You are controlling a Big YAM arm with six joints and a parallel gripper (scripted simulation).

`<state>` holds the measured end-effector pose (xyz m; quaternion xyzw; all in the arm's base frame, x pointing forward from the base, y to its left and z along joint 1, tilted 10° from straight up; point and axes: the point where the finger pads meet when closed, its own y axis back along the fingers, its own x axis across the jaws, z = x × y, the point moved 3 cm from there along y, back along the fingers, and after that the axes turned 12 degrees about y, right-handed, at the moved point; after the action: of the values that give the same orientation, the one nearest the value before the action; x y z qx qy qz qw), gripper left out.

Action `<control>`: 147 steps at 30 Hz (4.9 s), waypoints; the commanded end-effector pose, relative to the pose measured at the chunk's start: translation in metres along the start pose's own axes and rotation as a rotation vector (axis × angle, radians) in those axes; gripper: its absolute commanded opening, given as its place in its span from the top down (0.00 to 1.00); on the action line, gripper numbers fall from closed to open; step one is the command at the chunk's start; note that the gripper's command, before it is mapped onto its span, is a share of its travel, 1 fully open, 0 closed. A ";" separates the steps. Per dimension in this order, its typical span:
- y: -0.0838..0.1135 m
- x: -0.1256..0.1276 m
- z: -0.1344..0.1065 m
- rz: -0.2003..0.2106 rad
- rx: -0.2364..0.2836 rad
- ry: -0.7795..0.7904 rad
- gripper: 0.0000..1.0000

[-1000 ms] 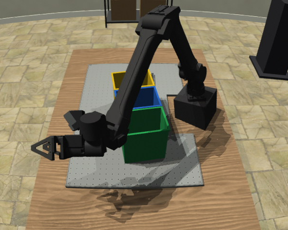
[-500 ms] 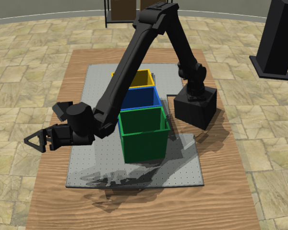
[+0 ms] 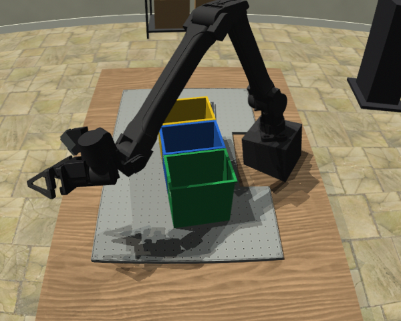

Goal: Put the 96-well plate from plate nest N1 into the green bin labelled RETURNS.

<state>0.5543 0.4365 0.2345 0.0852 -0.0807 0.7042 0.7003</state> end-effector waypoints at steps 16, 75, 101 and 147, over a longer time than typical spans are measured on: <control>-0.038 -0.072 0.036 -0.073 0.049 0.154 0.00; -0.084 -0.287 0.116 -0.261 0.367 0.559 0.00; -0.047 -0.404 0.109 -0.291 0.556 0.664 0.00; 0.055 -0.554 0.144 -0.288 0.973 0.737 0.00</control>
<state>0.5060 -0.1200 0.2178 0.1667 0.5066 0.5446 0.6473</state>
